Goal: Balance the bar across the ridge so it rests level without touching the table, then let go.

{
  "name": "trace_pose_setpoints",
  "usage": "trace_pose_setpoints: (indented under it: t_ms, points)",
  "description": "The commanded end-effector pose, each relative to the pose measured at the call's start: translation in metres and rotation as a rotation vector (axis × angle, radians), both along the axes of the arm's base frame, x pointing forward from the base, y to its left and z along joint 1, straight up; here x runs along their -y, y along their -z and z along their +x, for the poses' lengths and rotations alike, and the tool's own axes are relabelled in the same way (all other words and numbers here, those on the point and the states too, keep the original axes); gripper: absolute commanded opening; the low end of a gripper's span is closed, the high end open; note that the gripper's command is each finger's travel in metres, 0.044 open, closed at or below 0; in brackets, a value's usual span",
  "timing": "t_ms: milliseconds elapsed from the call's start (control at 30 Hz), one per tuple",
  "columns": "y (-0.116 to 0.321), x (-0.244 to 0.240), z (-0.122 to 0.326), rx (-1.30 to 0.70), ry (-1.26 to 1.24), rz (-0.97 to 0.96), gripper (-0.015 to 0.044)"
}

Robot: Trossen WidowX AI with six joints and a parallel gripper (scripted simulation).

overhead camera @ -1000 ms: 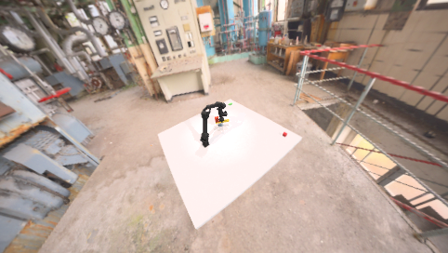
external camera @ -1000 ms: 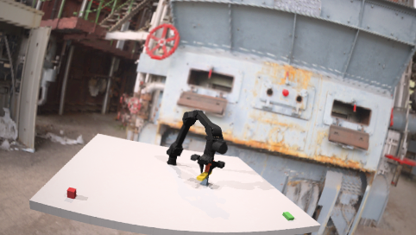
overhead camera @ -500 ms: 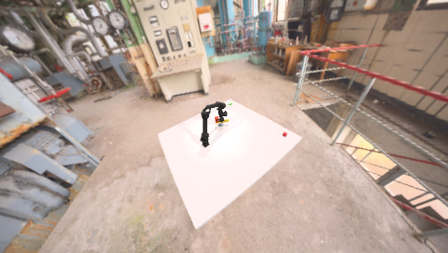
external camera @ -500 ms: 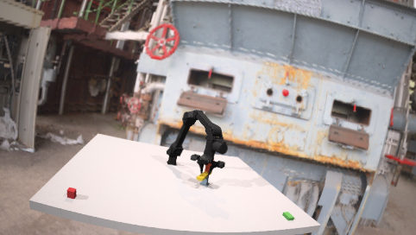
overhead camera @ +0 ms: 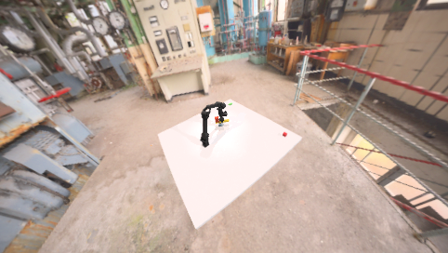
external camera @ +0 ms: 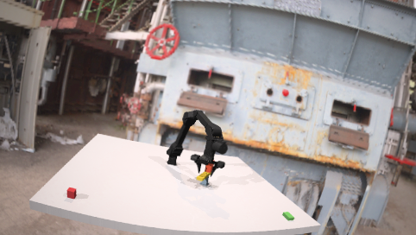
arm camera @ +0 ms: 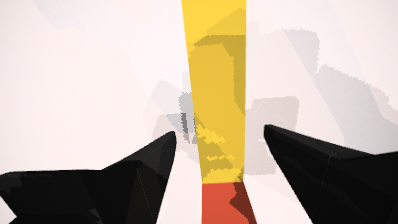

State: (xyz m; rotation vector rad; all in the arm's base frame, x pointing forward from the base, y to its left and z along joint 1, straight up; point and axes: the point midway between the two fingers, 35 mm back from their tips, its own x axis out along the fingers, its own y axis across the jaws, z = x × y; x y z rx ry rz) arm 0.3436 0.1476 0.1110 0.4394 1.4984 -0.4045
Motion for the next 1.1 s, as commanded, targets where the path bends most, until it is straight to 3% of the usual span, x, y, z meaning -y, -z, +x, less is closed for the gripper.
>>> trace_pose_setpoints:
  t_ms: [0,167,433,1067]
  points:
    - [0.0,0.0,0.0,0.0,0.0,-0.001,0.0421]
    - [-0.008,0.0,0.001,0.003,0.0,0.001,0.044]
    - [-0.098,0.002,-0.004,0.032,-0.001,0.013,0.044]
    - [-0.1,0.002,-0.005,0.032,-0.001,0.013,0.044]
